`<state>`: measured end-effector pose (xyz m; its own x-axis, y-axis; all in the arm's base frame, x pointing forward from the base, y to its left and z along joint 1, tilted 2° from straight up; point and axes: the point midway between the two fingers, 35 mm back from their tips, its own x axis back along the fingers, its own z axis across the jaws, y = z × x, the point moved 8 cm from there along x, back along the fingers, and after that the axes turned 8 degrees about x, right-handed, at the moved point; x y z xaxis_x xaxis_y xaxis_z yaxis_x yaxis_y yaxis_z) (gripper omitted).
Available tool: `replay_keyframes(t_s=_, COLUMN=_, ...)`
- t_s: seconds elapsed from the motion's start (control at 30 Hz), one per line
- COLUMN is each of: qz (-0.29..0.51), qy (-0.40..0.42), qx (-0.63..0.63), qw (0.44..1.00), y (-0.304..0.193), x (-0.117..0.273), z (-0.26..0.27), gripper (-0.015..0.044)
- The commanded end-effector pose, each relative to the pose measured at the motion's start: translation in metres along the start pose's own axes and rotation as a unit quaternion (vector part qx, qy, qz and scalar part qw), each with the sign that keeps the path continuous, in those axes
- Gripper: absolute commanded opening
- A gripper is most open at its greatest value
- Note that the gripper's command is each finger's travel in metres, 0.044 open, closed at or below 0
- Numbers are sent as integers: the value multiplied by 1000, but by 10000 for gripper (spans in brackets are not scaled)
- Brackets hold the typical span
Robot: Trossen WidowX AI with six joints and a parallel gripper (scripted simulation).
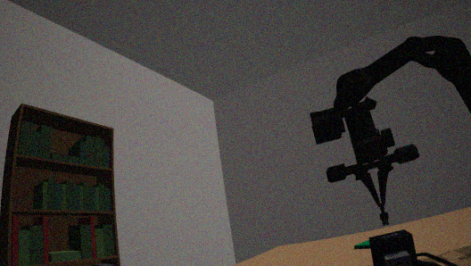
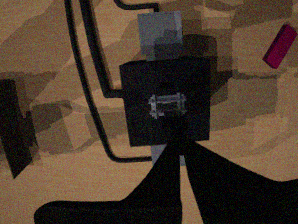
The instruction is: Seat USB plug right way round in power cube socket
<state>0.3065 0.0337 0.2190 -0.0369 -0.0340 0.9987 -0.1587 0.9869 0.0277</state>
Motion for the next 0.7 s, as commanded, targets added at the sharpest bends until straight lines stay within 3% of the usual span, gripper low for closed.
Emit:
replay_keyframes(t_s=0.0, qz=0, qy=1, qx=-29, qw=1000, y=0, x=0, z=0, gripper=0)
replay_keyframes(t_s=0.67, qz=0, qy=1, qx=-292, qw=956, y=0, x=-1, z=0, gripper=0)
